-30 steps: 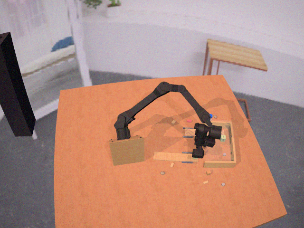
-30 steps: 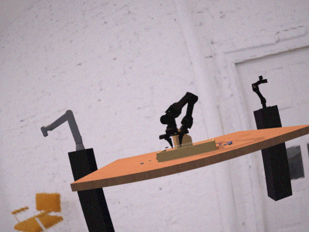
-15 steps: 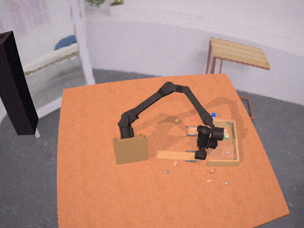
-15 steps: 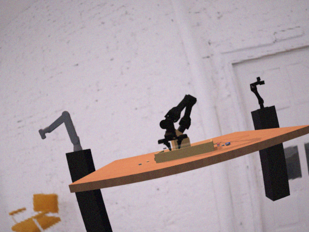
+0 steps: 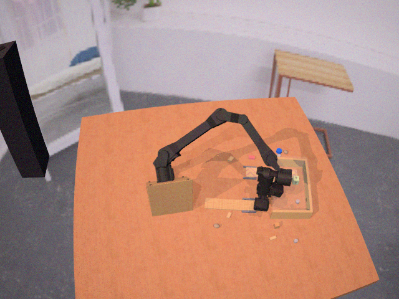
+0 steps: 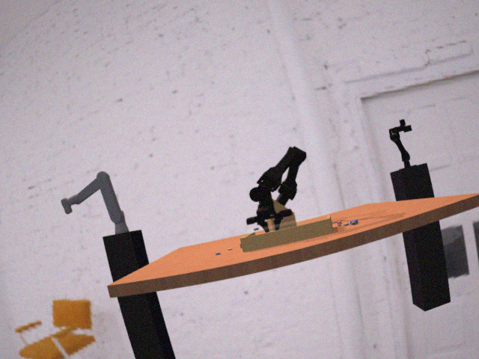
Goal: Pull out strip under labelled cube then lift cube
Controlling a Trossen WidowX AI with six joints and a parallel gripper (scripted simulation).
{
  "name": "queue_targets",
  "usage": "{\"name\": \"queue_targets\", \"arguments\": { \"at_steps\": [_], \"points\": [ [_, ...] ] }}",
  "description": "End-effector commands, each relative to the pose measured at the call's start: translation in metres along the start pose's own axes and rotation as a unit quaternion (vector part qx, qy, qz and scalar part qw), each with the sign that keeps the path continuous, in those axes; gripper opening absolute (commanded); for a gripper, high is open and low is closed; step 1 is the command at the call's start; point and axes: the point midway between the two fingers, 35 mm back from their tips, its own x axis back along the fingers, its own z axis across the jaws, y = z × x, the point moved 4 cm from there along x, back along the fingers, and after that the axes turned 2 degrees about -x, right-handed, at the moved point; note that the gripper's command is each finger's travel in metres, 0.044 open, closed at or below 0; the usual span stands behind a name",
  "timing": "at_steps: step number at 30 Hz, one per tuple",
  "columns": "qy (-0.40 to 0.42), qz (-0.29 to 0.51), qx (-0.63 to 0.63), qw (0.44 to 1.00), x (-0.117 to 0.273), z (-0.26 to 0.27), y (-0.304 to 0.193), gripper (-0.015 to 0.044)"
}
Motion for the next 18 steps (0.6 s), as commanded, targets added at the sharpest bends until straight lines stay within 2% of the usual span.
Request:
{"name": "queue_targets", "arguments": {
  "at_steps": [1, 2, 6, 18],
  "points": [
    [0.000, -0.001, 0.000, 1.000, 0.001, 0.000, 0.000, 0.0105],
    [0.000, -0.001, 0.000, 1.000, 0.001, 0.000, 0.000, 0.0098],
    [0.000, -0.001, 0.000, 1.000, 0.003, -0.001, -0.002, 0.0000],
    [0.000, 0.000, -0.005, 1.000, 0.036, -0.009, -0.045, 0.0000]
  ]
}}
